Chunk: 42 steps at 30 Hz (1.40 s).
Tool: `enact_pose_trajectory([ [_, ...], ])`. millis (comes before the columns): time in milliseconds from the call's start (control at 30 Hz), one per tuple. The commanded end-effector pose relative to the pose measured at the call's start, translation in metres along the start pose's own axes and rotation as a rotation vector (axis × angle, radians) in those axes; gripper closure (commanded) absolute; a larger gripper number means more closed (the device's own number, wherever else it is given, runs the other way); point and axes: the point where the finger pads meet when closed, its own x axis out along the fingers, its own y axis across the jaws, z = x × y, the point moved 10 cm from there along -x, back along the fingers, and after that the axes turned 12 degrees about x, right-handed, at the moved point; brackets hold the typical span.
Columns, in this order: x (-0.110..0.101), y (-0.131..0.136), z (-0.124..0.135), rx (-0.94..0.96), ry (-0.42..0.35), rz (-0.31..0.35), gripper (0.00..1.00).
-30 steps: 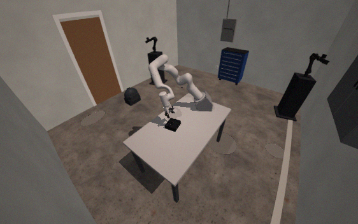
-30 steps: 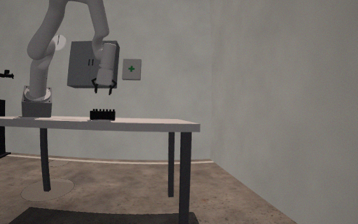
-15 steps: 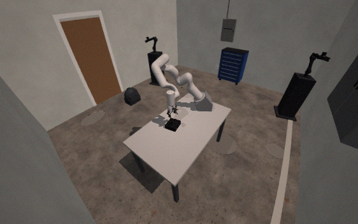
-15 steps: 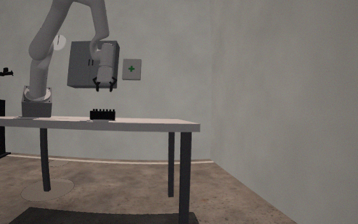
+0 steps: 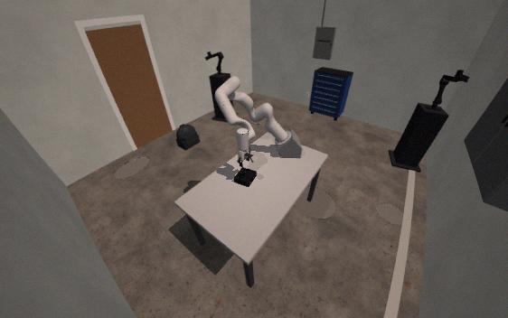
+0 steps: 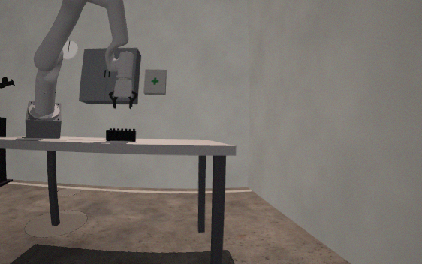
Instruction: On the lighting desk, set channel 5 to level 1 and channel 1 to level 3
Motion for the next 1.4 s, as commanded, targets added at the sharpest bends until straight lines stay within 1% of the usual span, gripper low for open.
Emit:
enact_pose_trajectory([
  [0,0.003,-0.002,0.000,-0.127,-0.001,0.001,0.00],
  [33,0.004,-0.002,0.000,-0.167,-0.001,0.001,0.00],
  [100,0.004,-0.002,0.000,-0.167,-0.001,0.001,0.00],
  [300,0.012,-0.008,-0.001,-0.496,-0.006,0.002,0.00],
  [600,0.030,-0.023,-0.001,-0.902,-0.017,0.015,0.00],
  [667,0.030,-0.023,-0.001,-0.902,-0.017,0.015,0.00],
  [700,0.032,-0.025,-0.001,-1.039,-0.019,0.015,0.00],
  [833,0.041,-0.033,-0.001,-1.201,-0.025,0.022,0.00],
  [1167,0.061,-0.054,-0.002,-1.673,-0.039,0.033,0.00],
  [1233,0.061,-0.054,-0.002,-1.673,-0.039,0.033,0.00],
  [1267,0.062,-0.056,-0.002,-1.811,-0.042,0.035,0.00],
  [1367,0.066,-0.061,-0.001,-1.927,-0.046,0.039,0.00],
])
